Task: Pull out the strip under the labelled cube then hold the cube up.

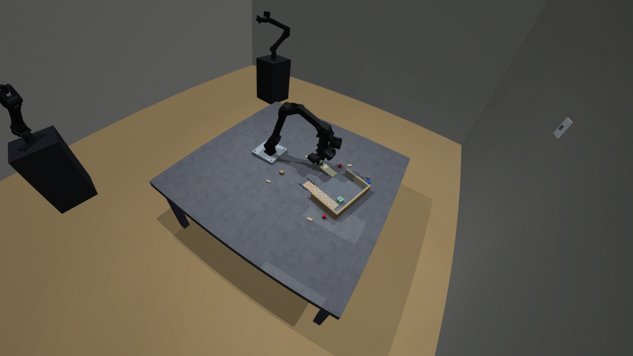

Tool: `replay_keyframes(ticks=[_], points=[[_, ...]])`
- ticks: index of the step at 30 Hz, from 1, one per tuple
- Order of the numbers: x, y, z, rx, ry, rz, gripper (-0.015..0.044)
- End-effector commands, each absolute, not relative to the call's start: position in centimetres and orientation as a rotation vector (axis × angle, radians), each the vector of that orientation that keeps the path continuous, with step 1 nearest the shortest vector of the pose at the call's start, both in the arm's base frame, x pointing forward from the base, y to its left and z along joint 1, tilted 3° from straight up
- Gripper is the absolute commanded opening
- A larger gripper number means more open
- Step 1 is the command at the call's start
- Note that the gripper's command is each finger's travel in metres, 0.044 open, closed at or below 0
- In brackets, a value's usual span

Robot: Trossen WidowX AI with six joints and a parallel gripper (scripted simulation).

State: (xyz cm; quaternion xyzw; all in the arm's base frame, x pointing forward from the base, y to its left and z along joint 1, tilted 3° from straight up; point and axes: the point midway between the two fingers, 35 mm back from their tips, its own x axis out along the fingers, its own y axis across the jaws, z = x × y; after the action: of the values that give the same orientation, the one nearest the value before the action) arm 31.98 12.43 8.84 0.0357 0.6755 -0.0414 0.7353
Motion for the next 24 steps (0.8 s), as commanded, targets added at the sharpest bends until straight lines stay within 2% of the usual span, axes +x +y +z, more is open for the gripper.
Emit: replay_keyframes(ticks=[1,8,24], points=[[30.3,11.8,8.6,0.080,1.487,-0.097,0.0000],[28.1,10.9,8.2,0.079,1.489,-0.098,0.0000],[27.8,11.0,11.7,0.079,1.489,-0.097,0.0000]])
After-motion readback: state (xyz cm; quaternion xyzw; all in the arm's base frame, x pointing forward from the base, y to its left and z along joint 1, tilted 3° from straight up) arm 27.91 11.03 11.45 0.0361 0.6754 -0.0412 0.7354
